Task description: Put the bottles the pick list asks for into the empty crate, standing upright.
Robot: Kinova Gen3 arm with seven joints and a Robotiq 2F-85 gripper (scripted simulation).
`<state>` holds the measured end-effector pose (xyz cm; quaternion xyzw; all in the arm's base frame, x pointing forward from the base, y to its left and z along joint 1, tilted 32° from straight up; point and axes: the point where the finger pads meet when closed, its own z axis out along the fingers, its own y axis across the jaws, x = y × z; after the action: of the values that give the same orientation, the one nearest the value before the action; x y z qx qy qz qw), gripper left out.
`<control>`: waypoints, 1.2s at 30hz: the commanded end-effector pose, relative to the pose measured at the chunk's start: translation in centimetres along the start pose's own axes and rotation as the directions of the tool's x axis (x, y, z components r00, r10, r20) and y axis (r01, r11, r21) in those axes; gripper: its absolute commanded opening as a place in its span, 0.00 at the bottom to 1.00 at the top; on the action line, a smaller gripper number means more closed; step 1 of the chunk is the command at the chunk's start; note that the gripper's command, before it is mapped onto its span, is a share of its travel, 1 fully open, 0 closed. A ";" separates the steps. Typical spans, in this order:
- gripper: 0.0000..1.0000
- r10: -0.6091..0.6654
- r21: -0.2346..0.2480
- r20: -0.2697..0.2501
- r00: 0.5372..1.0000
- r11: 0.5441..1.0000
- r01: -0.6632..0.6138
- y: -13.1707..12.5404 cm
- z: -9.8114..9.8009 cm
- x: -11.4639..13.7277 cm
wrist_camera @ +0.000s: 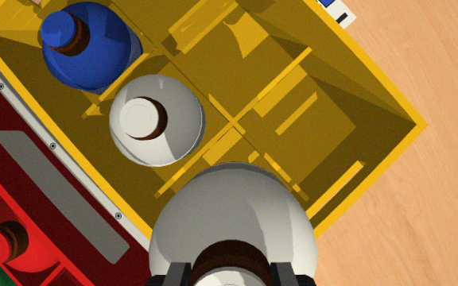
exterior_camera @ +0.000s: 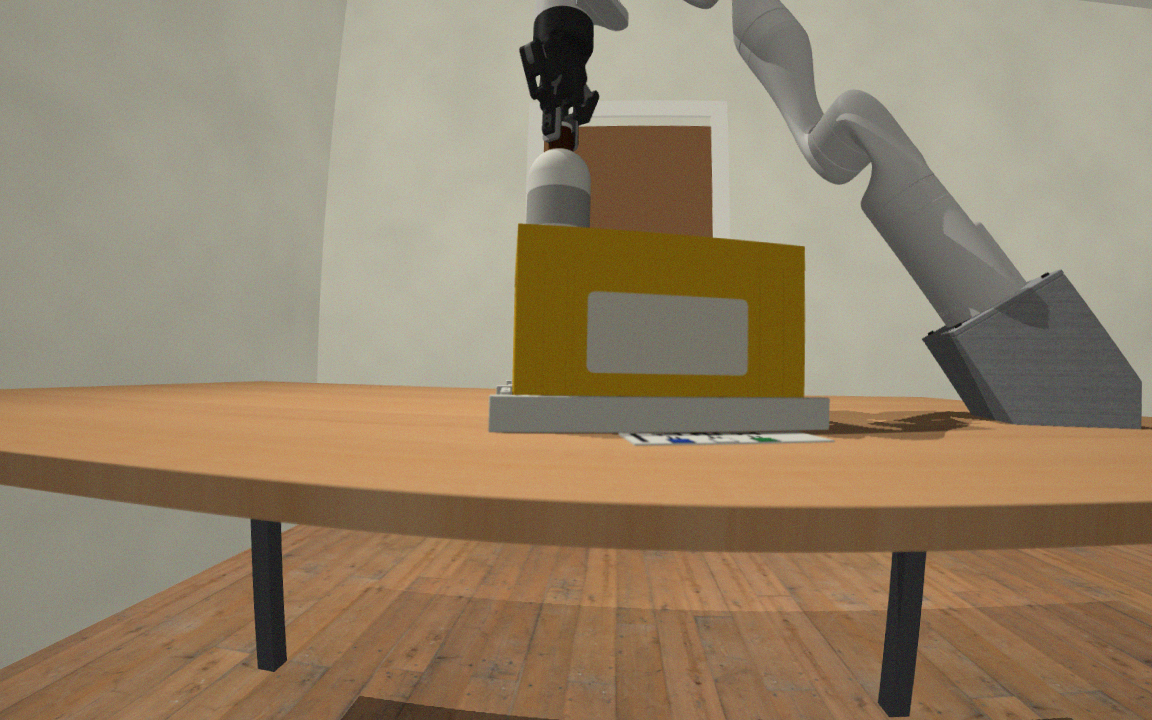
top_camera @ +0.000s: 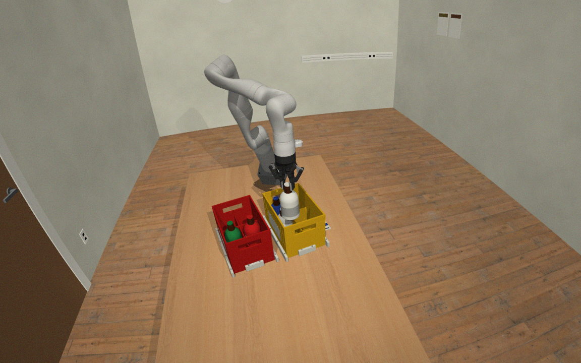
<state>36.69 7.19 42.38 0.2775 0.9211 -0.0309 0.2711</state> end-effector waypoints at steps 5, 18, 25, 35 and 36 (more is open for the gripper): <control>0.10 0.000 -0.002 0.001 1.000 1.000 0.000 0.0 -0.1 0.0; 0.10 0.000 -0.002 0.001 1.000 1.000 0.000 -0.1 -0.1 0.0; 0.10 0.000 -0.002 0.001 1.000 1.000 0.000 -0.1 -0.1 0.0; 0.10 0.000 -0.002 0.001 1.000 1.000 0.000 -0.2 0.1 0.0; 0.10 0.000 -0.002 0.001 1.000 1.000 0.000 -0.2 0.2 0.0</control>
<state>36.66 7.01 42.24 0.2775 0.9212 -0.0308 0.2712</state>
